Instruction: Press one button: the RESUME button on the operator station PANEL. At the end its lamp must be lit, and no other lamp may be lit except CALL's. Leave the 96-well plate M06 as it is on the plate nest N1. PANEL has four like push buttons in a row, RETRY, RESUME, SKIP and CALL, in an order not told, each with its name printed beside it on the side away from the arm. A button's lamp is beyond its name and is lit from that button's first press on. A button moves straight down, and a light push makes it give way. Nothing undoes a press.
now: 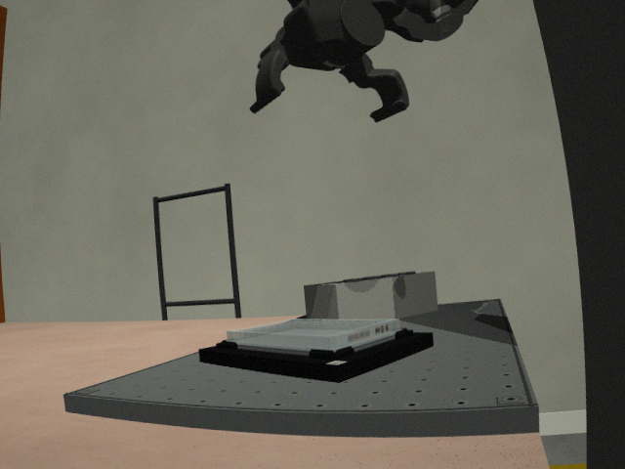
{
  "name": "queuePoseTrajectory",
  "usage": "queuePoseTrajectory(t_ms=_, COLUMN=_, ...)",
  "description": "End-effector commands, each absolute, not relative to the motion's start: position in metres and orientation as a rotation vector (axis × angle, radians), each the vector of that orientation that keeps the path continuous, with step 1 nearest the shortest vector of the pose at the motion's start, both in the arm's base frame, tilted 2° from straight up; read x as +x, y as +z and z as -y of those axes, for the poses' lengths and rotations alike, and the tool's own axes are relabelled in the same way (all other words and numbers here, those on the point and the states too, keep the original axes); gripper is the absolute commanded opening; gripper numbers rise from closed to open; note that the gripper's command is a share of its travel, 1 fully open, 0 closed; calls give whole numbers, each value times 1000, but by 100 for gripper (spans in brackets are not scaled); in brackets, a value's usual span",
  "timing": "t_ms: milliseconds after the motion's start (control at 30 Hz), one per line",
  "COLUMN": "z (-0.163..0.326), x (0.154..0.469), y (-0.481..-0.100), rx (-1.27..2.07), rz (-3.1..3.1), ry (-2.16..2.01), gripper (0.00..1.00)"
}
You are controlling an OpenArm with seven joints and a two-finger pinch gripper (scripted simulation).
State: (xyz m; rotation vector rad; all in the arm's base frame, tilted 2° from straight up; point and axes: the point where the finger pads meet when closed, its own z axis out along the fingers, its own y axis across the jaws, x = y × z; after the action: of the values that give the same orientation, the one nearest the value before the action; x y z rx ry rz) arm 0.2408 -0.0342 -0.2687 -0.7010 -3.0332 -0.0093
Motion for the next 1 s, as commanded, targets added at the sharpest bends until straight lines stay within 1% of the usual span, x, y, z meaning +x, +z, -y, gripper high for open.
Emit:
queuePoseTrajectory(t_ms=0, z=28, x=242, y=-266, rx=-664, rz=3050, ry=-48, gripper=100)
queuePoseTrajectory(t_ms=300, z=28, x=242, y=-266, rx=-664, rz=3050, ry=-48, gripper=100)
queuePoseTrajectory(t_ms=467, z=61, x=251, y=-297, rx=-664, rz=3050, ry=-48, gripper=100)
queuePoseTrajectory(t_ms=867, z=61, x=251, y=-297, rx=-664, rz=3050, ry=-48, gripper=100)
queuePoseTrajectory(t_ms=967, z=81, x=256, y=-316, rx=-665, rz=3049, ry=-43, gripper=100)
